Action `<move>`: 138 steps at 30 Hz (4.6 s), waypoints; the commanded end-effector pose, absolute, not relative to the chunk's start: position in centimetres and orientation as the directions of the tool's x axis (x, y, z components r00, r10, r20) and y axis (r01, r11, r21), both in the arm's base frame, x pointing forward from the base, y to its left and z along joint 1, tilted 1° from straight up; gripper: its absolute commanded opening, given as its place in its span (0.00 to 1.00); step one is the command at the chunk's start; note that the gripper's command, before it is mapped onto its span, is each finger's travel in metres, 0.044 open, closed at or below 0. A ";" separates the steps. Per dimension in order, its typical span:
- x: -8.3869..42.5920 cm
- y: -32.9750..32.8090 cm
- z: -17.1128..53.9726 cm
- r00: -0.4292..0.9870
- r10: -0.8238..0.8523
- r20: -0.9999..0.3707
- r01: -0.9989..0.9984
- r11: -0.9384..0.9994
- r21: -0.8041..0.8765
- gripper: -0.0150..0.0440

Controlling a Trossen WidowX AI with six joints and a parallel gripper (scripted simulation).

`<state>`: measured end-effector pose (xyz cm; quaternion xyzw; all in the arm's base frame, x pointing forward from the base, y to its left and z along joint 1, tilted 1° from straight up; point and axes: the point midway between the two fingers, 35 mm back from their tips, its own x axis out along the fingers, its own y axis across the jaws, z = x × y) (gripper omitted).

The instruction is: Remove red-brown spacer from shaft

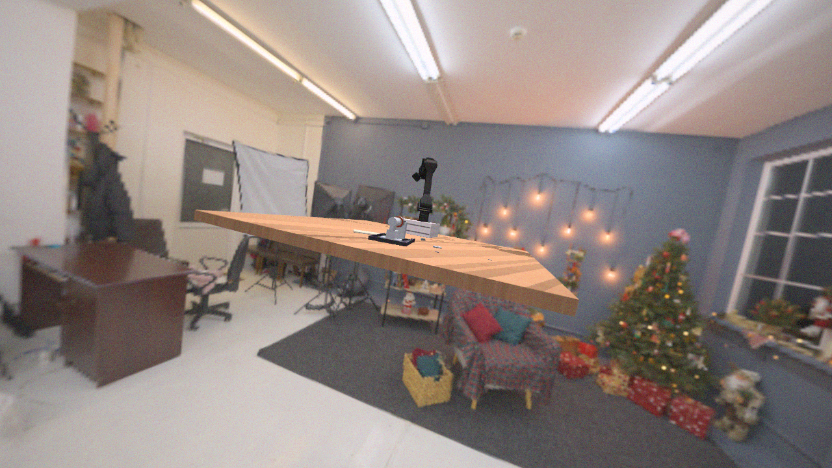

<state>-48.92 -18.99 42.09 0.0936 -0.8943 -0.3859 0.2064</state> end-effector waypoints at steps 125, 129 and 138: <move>37.3 -0.9 4.1 0.469 0.058 -0.881 0.130 -0.991 0.004 1.00; 38.2 -0.8 4.7 0.340 0.039 -0.940 0.139 -0.990 0.009 1.00; 38.4 -0.3 6.3 0.039 -0.017 -0.999 0.135 -0.991 0.022 1.00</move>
